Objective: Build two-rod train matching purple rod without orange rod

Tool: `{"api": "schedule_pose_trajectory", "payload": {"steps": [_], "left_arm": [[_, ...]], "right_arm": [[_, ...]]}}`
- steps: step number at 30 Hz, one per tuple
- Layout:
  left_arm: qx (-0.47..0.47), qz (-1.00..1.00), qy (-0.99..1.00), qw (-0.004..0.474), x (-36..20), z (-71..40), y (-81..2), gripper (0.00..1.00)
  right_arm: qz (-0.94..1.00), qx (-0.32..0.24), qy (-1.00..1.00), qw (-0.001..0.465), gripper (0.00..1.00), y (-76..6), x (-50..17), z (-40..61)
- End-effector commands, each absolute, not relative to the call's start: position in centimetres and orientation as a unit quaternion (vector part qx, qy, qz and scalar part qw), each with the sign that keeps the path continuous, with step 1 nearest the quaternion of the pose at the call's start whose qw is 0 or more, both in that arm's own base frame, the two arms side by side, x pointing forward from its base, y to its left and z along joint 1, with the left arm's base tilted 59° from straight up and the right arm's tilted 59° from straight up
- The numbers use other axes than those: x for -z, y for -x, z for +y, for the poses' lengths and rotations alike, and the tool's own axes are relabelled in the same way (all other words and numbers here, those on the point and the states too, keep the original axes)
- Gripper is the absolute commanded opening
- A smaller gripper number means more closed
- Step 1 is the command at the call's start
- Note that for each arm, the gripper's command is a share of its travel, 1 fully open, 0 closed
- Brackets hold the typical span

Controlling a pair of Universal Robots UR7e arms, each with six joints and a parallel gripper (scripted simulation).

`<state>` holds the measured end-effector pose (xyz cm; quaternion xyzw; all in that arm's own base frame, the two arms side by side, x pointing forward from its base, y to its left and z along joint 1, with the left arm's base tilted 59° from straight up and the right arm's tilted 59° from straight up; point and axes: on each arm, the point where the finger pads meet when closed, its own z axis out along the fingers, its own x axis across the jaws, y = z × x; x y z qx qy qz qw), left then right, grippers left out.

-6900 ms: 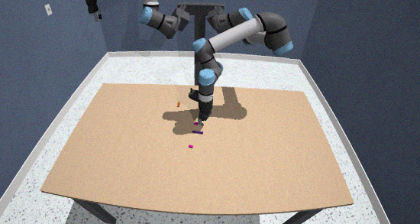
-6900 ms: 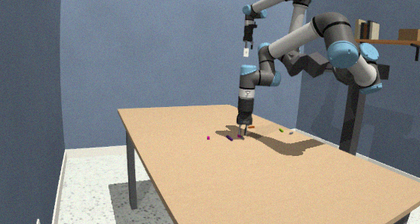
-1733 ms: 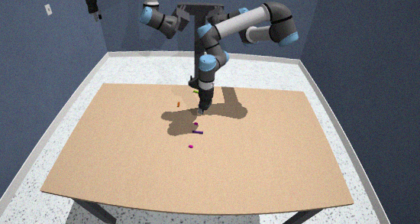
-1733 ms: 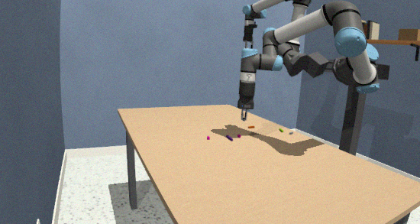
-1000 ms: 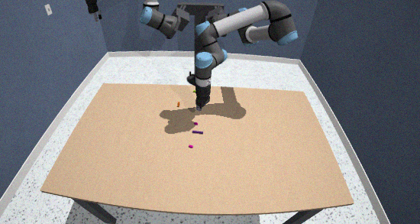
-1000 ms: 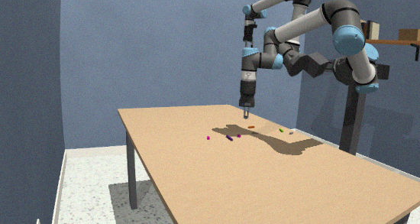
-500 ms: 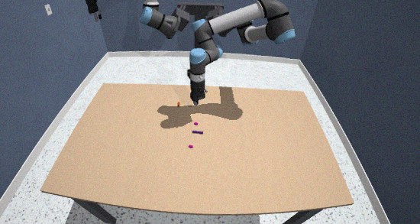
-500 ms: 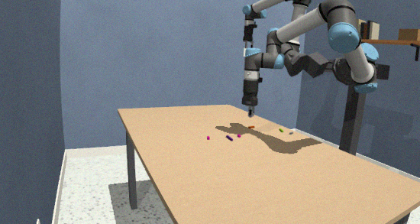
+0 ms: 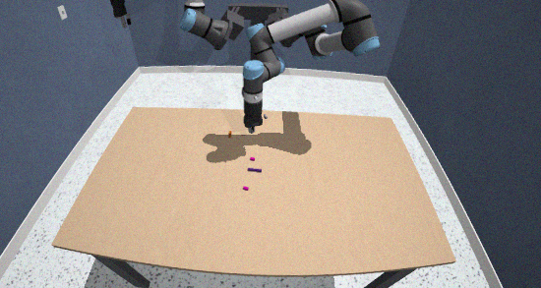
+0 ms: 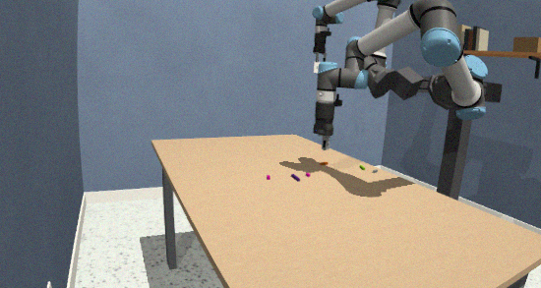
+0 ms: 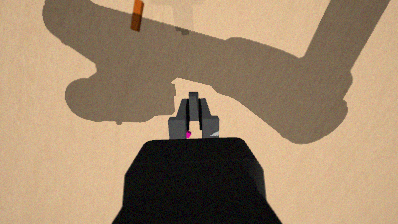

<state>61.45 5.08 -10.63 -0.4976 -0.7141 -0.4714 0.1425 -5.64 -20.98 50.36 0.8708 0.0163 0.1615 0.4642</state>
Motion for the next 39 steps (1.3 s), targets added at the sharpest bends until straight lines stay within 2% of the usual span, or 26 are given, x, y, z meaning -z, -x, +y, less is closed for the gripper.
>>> {"api": "schedule_pose_trajectory", "payload": {"steps": [1, 39], "left_arm": [[0.471, -0.714, 0.498, 0.142, 10.6, 5.0, -61.5, 0.24], [0.471, -0.714, 0.499, 0.142, 15.1, 12.1, -63.8, 0.24]], "right_arm": [[0.016, -0.162, -0.87, 0.465, 1.0, 5.7, -50.4, -21.0], [0.016, -0.162, -0.87, 0.465, 1.0, 5.7, -50.4, -21.0]]}}
